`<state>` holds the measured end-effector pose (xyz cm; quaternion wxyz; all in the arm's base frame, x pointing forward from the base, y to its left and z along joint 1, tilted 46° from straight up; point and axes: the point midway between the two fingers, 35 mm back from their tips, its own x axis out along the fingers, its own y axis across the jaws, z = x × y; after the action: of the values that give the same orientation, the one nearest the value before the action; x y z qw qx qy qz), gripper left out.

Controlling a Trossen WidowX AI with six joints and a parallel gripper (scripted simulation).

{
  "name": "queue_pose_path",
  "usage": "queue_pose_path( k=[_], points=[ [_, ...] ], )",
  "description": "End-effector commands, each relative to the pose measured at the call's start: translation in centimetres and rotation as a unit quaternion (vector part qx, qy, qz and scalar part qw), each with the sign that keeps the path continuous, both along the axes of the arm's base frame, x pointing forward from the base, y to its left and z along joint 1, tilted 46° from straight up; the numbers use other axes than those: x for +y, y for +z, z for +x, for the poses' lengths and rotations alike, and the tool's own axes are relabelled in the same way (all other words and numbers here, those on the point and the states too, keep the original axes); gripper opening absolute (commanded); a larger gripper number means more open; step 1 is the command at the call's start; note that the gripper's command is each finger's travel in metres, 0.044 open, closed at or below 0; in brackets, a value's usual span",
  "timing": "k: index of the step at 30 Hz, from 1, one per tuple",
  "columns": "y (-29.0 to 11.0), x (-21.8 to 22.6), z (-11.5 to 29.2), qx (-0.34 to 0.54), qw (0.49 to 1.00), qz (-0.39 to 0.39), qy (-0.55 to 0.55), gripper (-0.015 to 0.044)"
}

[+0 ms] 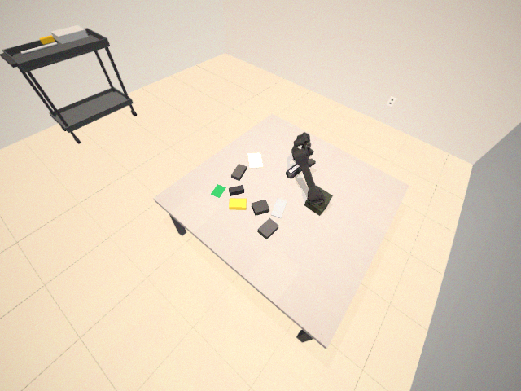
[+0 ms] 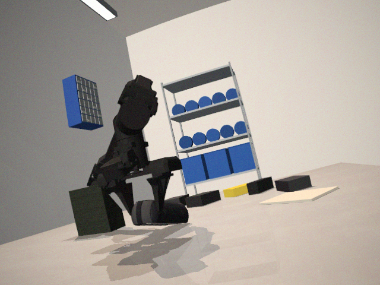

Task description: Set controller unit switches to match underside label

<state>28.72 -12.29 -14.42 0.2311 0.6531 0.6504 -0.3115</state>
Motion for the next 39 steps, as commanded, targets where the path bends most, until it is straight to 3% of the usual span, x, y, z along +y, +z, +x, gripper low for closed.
queue_pose_path(
  k=[1,39],
  points=[
    [0.6,-0.3,0.1,-0.004,1.000,-0.002,-0.001,0.0336],
    [3.5,-0.8,0.3,-0.004,1.000,-0.002,-0.001,0.0336]
  ],
)
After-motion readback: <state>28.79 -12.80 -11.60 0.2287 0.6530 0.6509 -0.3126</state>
